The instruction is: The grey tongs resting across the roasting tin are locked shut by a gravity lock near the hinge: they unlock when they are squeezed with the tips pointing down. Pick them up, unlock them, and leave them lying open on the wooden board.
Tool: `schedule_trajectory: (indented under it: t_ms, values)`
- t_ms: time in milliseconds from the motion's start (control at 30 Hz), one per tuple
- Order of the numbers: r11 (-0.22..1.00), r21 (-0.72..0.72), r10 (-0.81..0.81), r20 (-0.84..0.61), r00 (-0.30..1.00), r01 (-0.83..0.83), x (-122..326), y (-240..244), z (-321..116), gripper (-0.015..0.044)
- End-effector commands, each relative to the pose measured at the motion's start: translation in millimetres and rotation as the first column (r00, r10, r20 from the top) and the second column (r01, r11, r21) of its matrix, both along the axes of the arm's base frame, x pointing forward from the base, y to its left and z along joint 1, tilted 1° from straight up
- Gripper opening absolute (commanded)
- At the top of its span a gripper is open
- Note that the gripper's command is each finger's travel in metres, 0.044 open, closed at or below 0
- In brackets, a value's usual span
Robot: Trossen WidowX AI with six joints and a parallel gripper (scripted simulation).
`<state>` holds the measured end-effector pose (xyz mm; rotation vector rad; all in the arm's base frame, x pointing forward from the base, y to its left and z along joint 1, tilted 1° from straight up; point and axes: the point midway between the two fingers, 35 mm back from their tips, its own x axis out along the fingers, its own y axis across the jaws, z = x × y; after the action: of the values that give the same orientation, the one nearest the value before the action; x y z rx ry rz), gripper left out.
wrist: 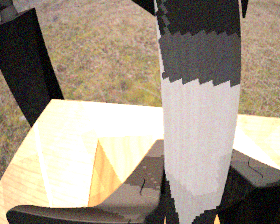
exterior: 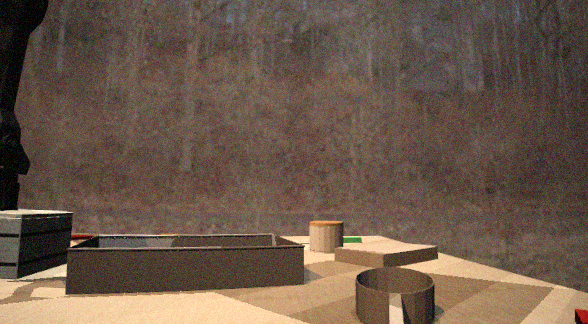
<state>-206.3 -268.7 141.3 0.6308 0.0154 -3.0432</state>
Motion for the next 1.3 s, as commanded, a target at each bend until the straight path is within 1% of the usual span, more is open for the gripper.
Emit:
schedule_trajectory:
  t_ms: [0, 300, 633, 933, 1267]
  values:
    - [1.0, 0.013, 0.003, 0.057, 0.998, -0.004, -7, -5, -2, -0.015]
    - [0.997, 0.071, 0.016, 0.267, 0.964, -0.036, -21, -11, -19, -0.015]
    - [0.993, 0.101, 0.007, 0.494, 0.87, -0.065, -30, -10, -34, -0.015]
    - [0.994, 0.089, -0.009, 0.677, 0.736, -0.07, -33, -7, -42, -0.015]
    - [0.998, 0.046, -0.015, 0.842, 0.539, -0.044, -33, -3, -43, -0.015]
